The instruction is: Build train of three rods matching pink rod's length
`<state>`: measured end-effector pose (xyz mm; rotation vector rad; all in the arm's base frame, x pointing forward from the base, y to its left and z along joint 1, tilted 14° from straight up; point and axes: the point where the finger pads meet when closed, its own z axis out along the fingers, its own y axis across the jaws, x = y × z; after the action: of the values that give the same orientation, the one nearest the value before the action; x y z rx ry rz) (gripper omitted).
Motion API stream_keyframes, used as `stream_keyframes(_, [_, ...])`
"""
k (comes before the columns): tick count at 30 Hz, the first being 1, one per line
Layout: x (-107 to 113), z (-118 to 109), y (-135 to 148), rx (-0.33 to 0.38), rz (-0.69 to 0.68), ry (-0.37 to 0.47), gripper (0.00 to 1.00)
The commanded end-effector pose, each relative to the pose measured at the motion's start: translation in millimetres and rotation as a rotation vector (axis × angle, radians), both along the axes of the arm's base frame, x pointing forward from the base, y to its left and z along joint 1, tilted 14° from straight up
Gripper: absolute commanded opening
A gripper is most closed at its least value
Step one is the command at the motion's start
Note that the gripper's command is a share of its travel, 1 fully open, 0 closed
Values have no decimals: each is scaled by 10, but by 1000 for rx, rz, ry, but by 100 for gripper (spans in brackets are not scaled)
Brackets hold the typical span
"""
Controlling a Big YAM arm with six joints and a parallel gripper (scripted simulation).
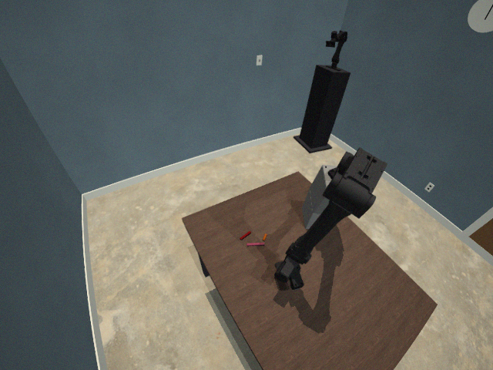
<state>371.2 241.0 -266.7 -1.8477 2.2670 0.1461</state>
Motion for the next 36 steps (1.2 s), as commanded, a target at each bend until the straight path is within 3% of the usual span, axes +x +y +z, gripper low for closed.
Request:
stream_keyframes(1, [33, -24, 50, 8, 1, -14, 24])
stream_keyframes(10, [45, -3, 55, 10, 1, -18, 24])
stream_keyframes(14, [118, 133, 84, 22, 0, -38, 24])
stream_keyframes(20, [75, 303, -52, 9, -3, -20, 24])
stream_keyframes(29, [10, 760, -150, 11, -2, -19, 24])
stream_keyframes(36, [-10, 932, -194, 11, -3, -20, 24])
